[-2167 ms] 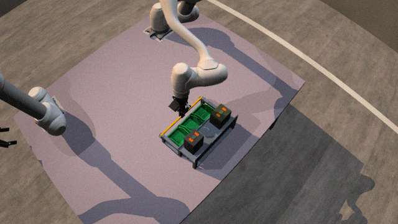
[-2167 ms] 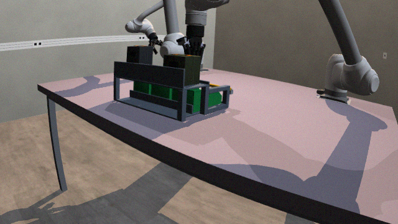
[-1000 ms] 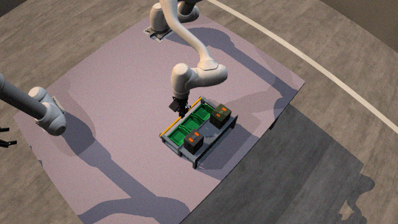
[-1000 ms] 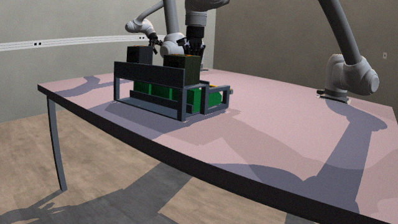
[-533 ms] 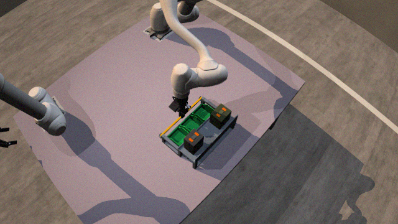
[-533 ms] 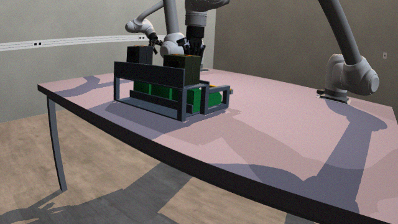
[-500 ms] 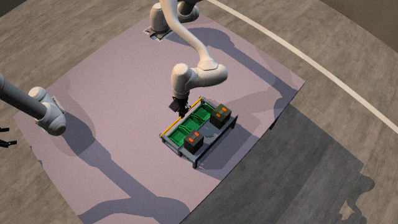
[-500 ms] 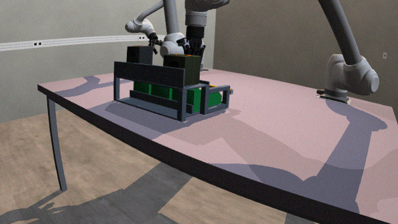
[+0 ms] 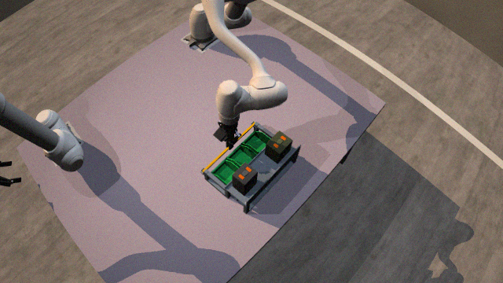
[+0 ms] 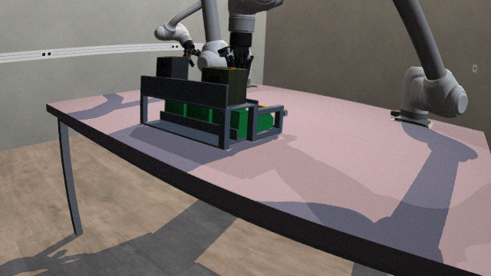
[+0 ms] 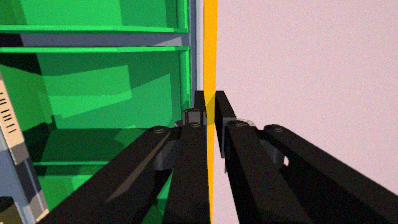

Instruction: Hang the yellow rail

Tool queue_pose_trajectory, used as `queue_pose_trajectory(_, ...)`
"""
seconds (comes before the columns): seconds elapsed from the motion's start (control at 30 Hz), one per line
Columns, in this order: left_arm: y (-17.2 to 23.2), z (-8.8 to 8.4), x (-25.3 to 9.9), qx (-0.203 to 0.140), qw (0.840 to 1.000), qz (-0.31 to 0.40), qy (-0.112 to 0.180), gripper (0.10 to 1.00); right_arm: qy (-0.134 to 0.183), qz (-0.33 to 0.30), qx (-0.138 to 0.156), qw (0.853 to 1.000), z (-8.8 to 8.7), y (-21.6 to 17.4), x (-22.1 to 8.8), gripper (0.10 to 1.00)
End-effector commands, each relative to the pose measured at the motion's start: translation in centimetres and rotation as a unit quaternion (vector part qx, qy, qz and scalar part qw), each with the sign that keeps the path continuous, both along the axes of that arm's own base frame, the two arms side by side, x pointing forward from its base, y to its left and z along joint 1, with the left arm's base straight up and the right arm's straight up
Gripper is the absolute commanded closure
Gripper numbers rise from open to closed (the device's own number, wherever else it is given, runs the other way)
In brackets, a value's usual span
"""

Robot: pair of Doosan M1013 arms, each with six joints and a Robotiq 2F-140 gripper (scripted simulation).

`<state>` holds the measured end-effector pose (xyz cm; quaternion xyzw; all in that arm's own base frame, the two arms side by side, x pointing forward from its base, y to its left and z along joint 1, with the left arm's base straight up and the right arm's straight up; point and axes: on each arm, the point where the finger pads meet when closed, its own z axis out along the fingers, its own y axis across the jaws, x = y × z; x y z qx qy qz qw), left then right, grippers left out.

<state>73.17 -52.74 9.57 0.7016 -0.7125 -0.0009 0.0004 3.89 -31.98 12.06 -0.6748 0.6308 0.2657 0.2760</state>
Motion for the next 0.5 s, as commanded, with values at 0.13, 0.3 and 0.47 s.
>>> queue_pose_trajectory(0.13, -0.02, 0.12, 0.05, 0.0, 1.0, 0.0, -0.001, 0.999, 0.0, 0.0, 0.0, 1.0, 0.03, -0.03, 0.01, 0.098)
queue_pose_trajectory(0.3, -0.02, 0.06, 0.05, 0.0, 1.0, 0.0, -0.001, 0.999, 0.0, 0.0, 0.0, 1.0, 0.03, -0.03, 0.01, 0.098)
queue_pose_trajectory(0.47, -0.02, 0.02, 0.05, 0.0, 1.0, 0.0, -0.001, 0.999, 0.0, 0.0, 0.0, 1.0, 0.03, -0.03, 0.01, 0.098)
